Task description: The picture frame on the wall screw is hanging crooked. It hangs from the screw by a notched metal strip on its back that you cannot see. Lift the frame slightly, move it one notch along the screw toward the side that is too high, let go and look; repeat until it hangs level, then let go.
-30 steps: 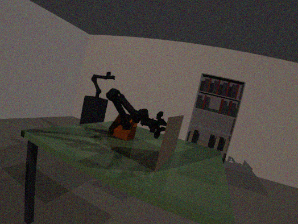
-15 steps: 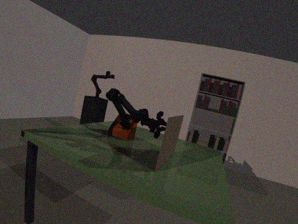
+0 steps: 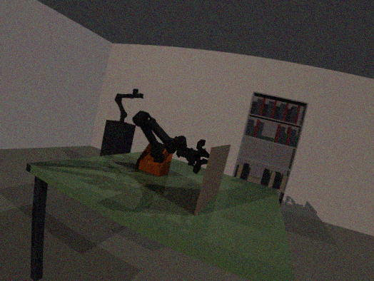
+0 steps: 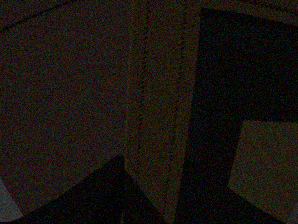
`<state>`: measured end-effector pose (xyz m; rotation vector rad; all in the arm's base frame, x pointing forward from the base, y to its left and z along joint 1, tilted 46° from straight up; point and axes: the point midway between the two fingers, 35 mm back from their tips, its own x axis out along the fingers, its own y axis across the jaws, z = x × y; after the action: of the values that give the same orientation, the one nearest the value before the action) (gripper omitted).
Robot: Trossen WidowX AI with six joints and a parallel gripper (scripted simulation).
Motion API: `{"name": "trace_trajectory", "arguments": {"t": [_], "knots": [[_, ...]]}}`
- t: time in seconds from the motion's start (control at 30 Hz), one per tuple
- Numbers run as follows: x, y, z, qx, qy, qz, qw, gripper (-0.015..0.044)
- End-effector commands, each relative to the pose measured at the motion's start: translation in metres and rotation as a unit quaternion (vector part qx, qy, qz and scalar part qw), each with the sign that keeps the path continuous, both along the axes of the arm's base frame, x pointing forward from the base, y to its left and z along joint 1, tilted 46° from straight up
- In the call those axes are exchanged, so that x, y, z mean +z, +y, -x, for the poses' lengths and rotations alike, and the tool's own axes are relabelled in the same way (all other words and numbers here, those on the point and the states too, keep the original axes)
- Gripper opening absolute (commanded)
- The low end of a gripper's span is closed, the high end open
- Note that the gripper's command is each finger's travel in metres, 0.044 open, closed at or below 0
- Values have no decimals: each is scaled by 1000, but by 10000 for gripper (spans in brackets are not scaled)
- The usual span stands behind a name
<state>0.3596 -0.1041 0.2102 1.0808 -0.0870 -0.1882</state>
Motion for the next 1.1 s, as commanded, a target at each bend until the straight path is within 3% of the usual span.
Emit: {"name": "trace_trajectory", "arguments": {"t": [0.0, 1.07], "knots": [[7, 4, -1, 5, -8, 4, 1000, 0], [12, 6, -2, 5, -8, 4, 1000, 0]]}}
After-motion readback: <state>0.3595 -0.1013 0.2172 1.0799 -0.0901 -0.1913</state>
